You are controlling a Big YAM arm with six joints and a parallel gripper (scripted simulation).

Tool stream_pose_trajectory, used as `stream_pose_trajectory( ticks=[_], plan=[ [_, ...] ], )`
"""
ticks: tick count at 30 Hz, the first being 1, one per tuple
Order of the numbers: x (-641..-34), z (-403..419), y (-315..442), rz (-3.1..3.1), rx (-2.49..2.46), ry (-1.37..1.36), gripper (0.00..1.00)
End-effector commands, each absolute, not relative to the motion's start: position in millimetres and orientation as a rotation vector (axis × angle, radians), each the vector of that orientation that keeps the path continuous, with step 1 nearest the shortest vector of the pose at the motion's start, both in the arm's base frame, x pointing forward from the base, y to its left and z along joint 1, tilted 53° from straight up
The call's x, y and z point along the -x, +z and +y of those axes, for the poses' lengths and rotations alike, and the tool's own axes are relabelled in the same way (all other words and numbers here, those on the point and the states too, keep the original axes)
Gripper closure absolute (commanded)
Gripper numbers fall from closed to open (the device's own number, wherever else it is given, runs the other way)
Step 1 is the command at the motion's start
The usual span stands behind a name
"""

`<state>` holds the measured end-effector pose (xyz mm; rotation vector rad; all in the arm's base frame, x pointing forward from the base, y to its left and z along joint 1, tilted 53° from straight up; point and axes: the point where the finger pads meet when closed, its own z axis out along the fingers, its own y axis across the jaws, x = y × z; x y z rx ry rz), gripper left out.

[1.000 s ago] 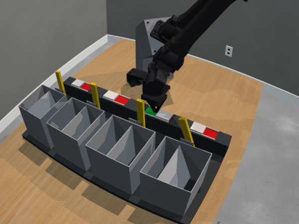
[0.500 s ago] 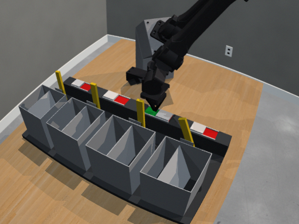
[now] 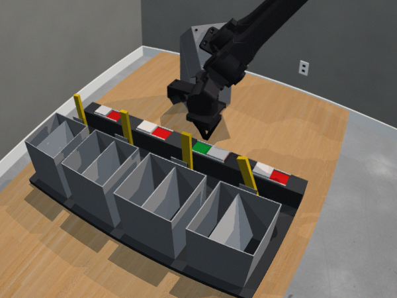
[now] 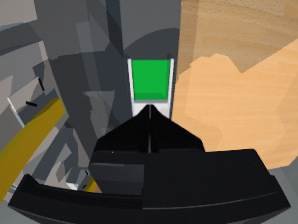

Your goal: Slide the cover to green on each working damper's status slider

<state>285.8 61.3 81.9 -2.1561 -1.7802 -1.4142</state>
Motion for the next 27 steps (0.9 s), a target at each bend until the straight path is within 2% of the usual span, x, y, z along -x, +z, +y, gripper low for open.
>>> stream_pose_trajectory(
  ticks=[1, 17, 27],
  plan=[
    [-288.5, 57.0, 91.7, -1.809, 2.148, -1.436, 1.00],
    [-288.4, 63.4, 90.4, -1.840, 2.119, -1.426, 1.00],
    [-290.1, 70.7, 97.6, -2.152, 1.961, -1.459, 1.00]
  ],
)
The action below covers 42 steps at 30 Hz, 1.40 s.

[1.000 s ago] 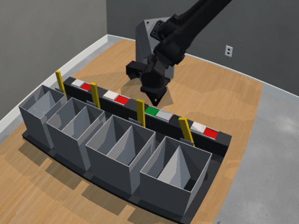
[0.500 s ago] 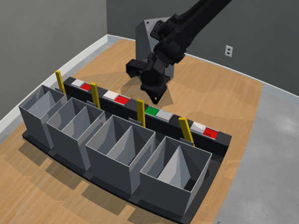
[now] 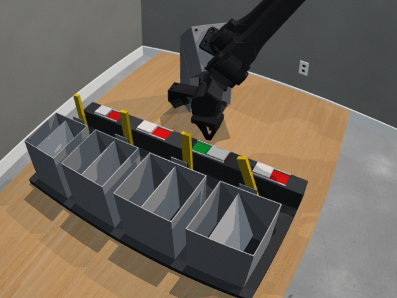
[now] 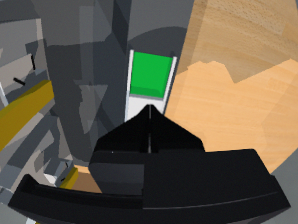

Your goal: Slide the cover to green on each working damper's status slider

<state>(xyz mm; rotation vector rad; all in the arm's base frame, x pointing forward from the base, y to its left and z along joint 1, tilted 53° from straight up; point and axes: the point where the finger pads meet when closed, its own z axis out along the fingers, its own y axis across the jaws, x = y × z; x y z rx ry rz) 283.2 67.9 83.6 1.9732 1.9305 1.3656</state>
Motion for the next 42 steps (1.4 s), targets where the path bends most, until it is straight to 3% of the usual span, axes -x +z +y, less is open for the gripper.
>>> stream_pose_trajectory(
  ticks=[1, 42],
  plan=[
    [-290.1, 70.7, 97.6, 2.000, -1.822, 1.356, 1.00],
    [-293.5, 110.2, 124.9, 2.365, -0.401, 0.911, 1.00]
  ],
)
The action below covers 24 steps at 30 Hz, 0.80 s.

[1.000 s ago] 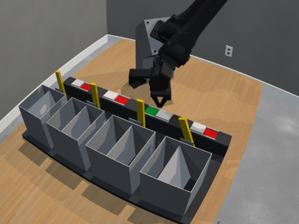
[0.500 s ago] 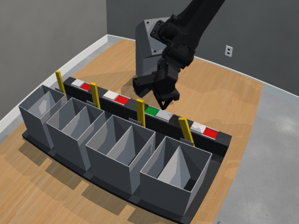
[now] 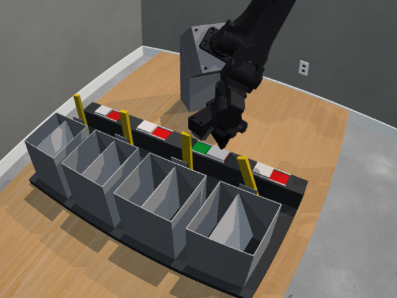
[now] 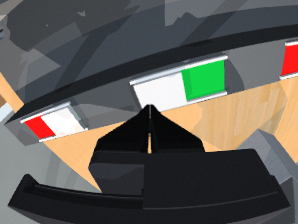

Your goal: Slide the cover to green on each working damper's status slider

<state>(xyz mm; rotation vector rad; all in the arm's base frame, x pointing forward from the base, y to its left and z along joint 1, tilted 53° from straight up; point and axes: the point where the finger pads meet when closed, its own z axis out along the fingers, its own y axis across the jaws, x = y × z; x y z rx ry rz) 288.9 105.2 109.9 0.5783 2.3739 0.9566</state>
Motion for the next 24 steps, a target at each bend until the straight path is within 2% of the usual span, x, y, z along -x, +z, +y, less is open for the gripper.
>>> stream_pose_trajectory(
  ticks=[1, 24],
  plan=[
    [-293.5, 111.0, 126.1, 2.363, -0.368, 0.898, 1.00],
    [-291.3, 133.4, 145.1, 2.254, 0.355, 0.594, 1.00]
  ],
)
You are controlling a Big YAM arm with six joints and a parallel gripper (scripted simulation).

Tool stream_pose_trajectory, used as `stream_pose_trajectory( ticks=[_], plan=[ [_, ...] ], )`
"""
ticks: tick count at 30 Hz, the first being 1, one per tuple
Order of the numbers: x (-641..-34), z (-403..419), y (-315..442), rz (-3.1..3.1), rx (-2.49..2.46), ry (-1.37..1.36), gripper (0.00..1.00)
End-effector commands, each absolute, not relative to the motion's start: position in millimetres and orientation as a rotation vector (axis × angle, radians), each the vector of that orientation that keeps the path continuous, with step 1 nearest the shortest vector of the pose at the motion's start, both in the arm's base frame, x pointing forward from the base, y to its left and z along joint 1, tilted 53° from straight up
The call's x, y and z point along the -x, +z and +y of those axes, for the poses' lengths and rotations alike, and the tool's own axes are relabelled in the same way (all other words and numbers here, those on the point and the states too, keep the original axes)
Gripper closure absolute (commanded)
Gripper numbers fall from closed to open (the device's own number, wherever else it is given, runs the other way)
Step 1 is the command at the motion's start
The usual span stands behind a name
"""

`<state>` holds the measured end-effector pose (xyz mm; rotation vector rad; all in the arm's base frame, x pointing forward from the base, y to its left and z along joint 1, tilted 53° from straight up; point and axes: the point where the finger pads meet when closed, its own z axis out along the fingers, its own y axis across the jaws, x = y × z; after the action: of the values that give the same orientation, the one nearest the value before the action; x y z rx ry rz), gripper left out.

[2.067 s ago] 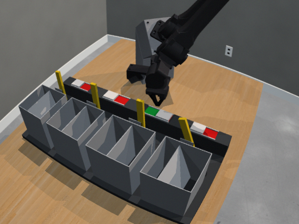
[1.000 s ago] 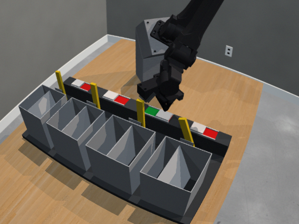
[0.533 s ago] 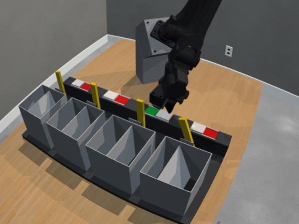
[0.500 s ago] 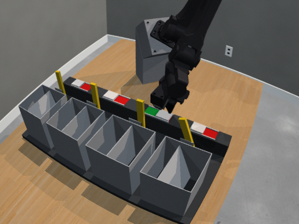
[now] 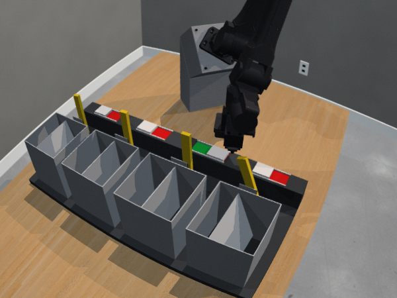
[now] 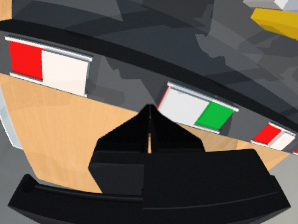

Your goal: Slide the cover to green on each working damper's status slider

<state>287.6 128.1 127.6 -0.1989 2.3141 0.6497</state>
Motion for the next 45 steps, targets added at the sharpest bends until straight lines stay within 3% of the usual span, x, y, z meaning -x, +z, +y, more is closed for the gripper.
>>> stream_pose_trajectory(
  ticks=[1, 45],
  plan=[
    [-291.0, 134.8, 145.1, 2.247, 0.388, 0.581, 1.00],
    [-280.9, 170.5, 179.8, 1.670, 1.411, -0.003, 1.00]
  ],
)
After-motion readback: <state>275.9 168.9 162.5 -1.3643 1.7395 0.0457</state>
